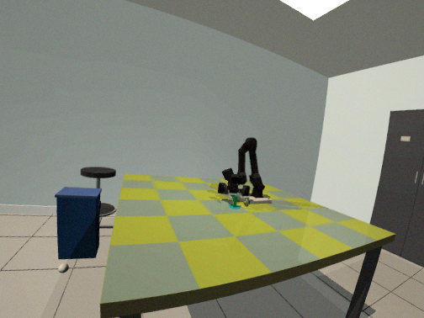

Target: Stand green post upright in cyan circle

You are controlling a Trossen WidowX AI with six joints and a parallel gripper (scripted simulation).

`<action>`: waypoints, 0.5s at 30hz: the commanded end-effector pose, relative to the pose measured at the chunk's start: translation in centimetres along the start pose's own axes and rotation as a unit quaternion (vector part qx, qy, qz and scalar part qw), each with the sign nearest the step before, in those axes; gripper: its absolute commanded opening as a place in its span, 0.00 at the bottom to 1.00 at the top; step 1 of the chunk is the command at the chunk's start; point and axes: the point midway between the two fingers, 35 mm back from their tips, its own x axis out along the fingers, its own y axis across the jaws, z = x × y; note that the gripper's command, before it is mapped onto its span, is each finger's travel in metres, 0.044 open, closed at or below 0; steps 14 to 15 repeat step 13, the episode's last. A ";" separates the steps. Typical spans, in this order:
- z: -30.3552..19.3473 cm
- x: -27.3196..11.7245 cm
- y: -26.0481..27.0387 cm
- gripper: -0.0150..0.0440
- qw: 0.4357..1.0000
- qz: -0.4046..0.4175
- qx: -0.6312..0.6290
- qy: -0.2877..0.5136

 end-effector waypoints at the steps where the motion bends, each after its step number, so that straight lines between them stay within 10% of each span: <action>1: 1.0 -0.1 -0.4 0.93 1.000 -0.001 -0.004 0.000; 15: 4.6 -0.4 -0.4 0.93 1.000 0.000 -0.004 -0.001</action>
